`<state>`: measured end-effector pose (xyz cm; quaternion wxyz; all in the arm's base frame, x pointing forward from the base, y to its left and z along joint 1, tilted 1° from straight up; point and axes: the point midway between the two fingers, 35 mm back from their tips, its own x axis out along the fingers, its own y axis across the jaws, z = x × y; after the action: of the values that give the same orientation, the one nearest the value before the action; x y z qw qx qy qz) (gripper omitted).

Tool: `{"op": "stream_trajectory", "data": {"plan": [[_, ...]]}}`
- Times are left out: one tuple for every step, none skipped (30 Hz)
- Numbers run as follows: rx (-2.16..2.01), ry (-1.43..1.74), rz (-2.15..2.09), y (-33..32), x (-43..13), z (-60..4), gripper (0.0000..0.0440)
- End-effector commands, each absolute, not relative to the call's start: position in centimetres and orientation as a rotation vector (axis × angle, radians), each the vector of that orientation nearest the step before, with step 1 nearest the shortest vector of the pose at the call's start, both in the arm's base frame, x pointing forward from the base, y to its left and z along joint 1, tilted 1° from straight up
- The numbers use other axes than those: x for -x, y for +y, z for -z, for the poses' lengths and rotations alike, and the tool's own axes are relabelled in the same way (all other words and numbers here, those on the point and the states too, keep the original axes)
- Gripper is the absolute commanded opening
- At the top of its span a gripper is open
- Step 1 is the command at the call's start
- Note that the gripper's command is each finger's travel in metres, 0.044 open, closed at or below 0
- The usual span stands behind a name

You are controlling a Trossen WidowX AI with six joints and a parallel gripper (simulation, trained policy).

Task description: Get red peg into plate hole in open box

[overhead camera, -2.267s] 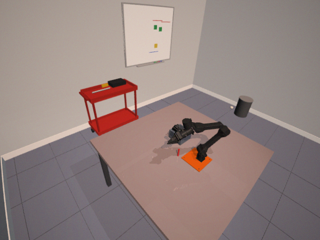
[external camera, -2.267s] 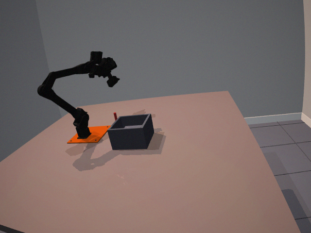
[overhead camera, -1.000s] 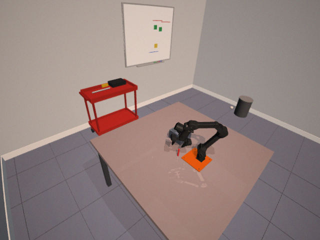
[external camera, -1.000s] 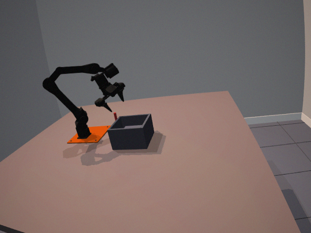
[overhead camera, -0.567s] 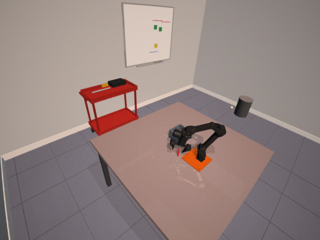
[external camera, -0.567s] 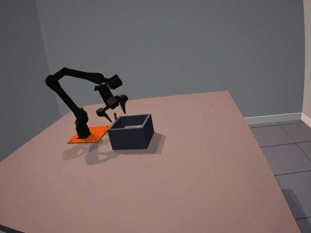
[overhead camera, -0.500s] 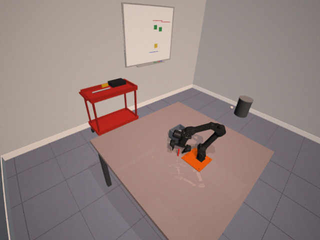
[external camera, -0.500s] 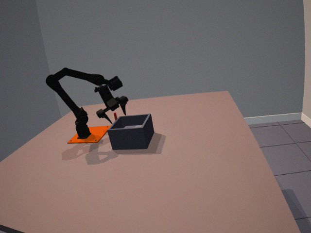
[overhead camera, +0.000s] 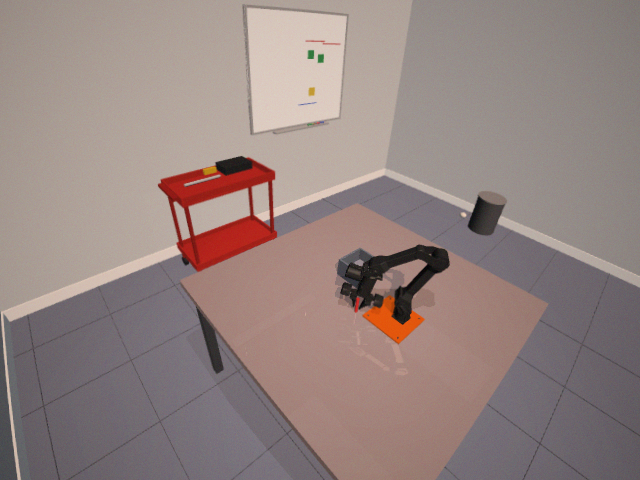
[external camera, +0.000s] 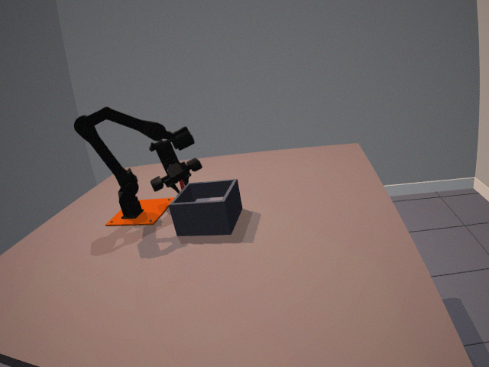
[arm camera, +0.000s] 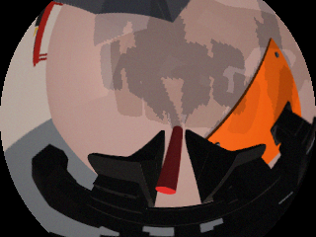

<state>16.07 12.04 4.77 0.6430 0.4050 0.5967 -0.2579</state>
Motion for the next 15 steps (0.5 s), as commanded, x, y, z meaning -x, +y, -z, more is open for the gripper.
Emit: {"op": "stream_trajectory", "data": {"plan": [[-0.932,1.385,0.591,12.0,-16.0,-4.8,0.0022],[-0.934,1.39,0.593,12.0,-16.0,-4.8,0.0],[-0.936,1.395,0.595,11.9,-16.1,-4.8,0.0],[-0.93,1.381,0.588,11.8,-16.3,-5.0,0.0],[-0.925,1.369,0.58,11.8,-16.5,-5.3,0.0],[-0.919,1.356,0.572,11.6,-16.7,-5.6,0.0],[-0.913,1.344,0.565,11.5,-16.9,-5.9,0.0],[-0.905,1.334,0.559,11.3,-17.0,-6.3,0.0],[-0.897,1.324,0.553,11.2,-17.2,-6.6,0.0],[-0.889,1.313,0.546,11.0,-17.3,-7.0,0.0],[-0.88,1.303,0.54,10.8,-17.5,-7.3,0.0],[-0.871,1.292,0.534,10.7,-17.6,-7.7,0.0],[-0.863,1.281,0.528,10.5,-17.8,-8.1,0.0],[-0.856,1.27,0.523,10.3,-18.0,-8.5,0.0],[-0.85,1.259,0.518,10.1,-18.2,-9.0,0.0]]}}
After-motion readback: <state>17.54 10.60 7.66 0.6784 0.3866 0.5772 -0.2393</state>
